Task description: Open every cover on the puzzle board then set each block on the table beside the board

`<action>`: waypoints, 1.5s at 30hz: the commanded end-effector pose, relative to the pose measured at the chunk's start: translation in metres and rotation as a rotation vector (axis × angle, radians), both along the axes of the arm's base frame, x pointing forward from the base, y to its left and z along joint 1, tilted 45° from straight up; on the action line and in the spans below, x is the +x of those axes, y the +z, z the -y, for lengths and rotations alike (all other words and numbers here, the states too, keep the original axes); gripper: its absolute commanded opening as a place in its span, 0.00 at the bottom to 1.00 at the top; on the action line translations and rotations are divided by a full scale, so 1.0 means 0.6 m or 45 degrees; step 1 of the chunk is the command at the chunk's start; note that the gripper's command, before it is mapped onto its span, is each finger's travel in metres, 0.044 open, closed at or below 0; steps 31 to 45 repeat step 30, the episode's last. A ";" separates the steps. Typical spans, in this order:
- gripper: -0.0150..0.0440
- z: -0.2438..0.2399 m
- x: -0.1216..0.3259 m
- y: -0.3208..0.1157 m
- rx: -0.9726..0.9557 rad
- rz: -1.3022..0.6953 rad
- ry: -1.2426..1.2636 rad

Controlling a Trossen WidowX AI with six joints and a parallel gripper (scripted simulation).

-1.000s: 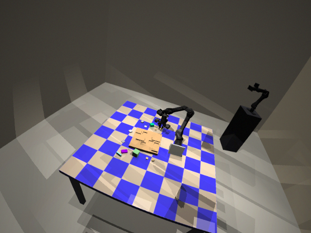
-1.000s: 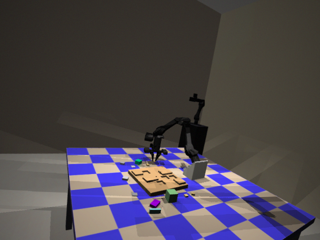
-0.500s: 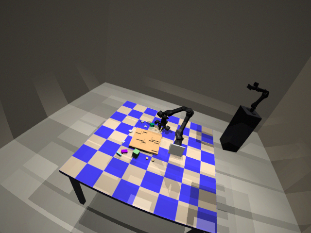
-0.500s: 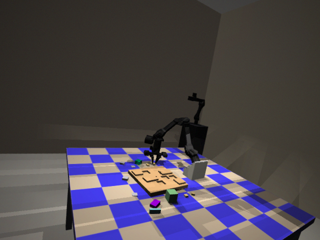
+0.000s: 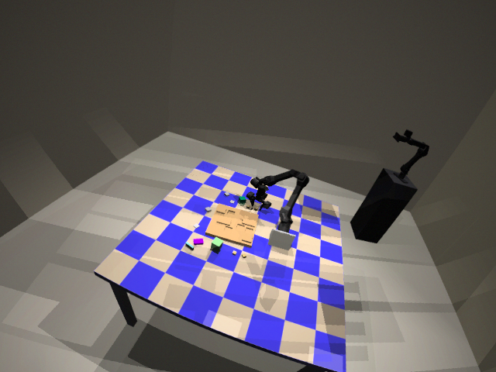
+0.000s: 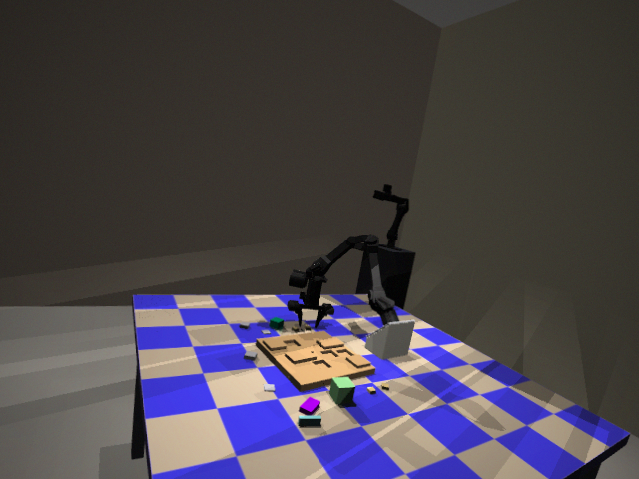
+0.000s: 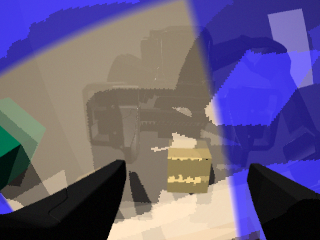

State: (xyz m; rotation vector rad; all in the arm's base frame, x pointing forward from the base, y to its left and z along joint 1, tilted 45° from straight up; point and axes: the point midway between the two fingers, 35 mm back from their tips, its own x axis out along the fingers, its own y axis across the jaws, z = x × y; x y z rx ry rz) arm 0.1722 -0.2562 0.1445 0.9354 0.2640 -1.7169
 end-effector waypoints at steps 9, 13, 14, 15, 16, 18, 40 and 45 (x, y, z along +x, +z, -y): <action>1.00 -0.028 0.008 0.026 0.009 0.001 0.000; 1.00 -0.044 0.011 0.040 0.012 0.000 0.001; 1.00 -0.048 0.011 0.044 0.013 0.000 0.001; 1.00 -0.051 0.012 0.048 0.013 -0.001 0.001; 1.00 -0.055 0.012 0.051 0.014 -0.001 0.002; 1.00 -0.063 0.012 0.059 0.014 -0.002 0.002; 1.00 -0.092 0.016 0.086 0.010 0.004 0.012; 1.00 -0.092 0.016 0.086 0.010 0.004 0.012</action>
